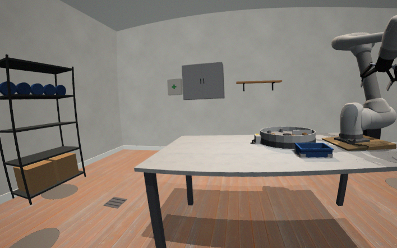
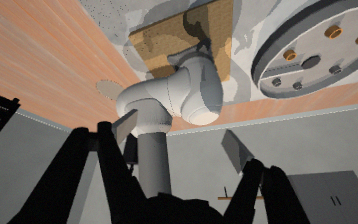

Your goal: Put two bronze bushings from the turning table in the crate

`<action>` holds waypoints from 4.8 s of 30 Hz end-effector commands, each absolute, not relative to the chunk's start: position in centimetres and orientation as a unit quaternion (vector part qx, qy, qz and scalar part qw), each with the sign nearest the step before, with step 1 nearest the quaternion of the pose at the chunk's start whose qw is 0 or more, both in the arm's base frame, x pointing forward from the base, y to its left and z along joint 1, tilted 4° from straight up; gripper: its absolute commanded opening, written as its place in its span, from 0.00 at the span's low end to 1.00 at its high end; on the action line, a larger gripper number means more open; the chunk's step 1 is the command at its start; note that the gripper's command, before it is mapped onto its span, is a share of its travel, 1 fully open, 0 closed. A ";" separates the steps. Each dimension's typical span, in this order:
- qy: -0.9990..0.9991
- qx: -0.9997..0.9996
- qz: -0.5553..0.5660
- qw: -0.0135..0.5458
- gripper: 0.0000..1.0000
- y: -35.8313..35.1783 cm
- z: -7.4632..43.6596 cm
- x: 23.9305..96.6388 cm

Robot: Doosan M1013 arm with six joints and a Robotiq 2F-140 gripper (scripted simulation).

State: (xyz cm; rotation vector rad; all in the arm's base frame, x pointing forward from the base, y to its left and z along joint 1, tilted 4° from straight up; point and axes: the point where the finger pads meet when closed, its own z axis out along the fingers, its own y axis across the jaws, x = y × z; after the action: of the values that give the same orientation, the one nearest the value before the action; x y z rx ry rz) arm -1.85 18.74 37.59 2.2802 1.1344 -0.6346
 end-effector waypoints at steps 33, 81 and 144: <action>0.268 0.913 -0.212 0.225 1.00 19.9 35.2 2.2; -0.675 0.734 -0.064 0.050 1.00 7.5 24.4 27.9; -0.941 0.336 0.015 -0.028 0.07 -9.6 21.6 32.2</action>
State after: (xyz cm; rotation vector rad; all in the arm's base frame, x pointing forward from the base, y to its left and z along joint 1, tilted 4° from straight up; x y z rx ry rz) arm 32.24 -9.59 21.65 -1.0366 2.9070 -0.0458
